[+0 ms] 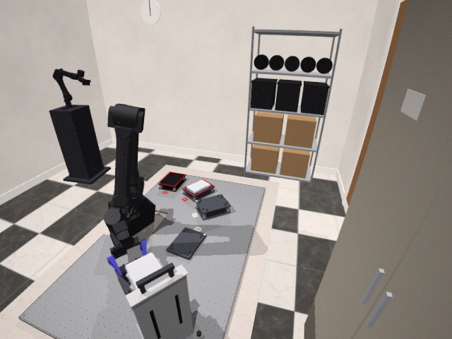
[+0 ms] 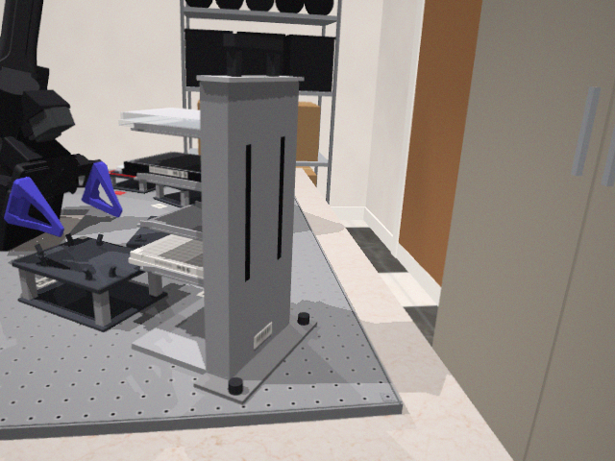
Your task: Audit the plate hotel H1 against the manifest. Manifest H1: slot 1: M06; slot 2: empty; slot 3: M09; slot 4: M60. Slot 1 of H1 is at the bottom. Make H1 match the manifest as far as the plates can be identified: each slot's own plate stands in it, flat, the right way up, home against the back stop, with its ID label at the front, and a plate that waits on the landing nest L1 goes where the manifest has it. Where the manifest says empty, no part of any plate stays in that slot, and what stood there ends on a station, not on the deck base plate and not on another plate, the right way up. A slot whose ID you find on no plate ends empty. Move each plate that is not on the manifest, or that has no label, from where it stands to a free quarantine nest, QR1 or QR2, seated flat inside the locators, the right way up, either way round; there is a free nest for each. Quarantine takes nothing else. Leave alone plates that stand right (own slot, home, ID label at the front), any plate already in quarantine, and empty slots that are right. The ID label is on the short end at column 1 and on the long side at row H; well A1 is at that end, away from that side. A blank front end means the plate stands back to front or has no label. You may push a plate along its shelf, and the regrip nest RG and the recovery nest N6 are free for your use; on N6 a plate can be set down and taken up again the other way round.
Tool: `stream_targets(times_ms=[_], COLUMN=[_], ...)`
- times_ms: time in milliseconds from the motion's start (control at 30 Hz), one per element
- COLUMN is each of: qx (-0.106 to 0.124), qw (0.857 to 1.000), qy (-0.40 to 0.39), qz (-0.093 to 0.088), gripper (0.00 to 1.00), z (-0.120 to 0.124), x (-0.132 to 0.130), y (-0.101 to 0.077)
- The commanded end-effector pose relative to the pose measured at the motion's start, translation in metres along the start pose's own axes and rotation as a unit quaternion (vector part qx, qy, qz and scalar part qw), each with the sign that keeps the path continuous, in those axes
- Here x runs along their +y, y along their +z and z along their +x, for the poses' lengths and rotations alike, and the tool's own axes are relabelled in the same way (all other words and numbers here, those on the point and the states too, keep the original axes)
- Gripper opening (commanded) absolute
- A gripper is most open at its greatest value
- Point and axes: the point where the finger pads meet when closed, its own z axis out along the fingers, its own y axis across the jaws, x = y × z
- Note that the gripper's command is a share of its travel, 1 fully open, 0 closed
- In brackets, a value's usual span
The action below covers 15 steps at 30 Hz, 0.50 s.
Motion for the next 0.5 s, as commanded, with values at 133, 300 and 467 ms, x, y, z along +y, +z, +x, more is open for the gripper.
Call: stream_targets(times_ms=[133,300,467], qx=[-0.004,-0.004,-0.004], qw=[1.0,1.0,1.0], qy=[-0.008,-0.008,-0.008], qz=[0.005,0.005,0.005], gripper=[1.0,1.0,1.0], z=[-0.007,-0.01,-0.012], x=[-0.002,-0.002,-0.002], y=[-0.014,-0.02,-0.026])
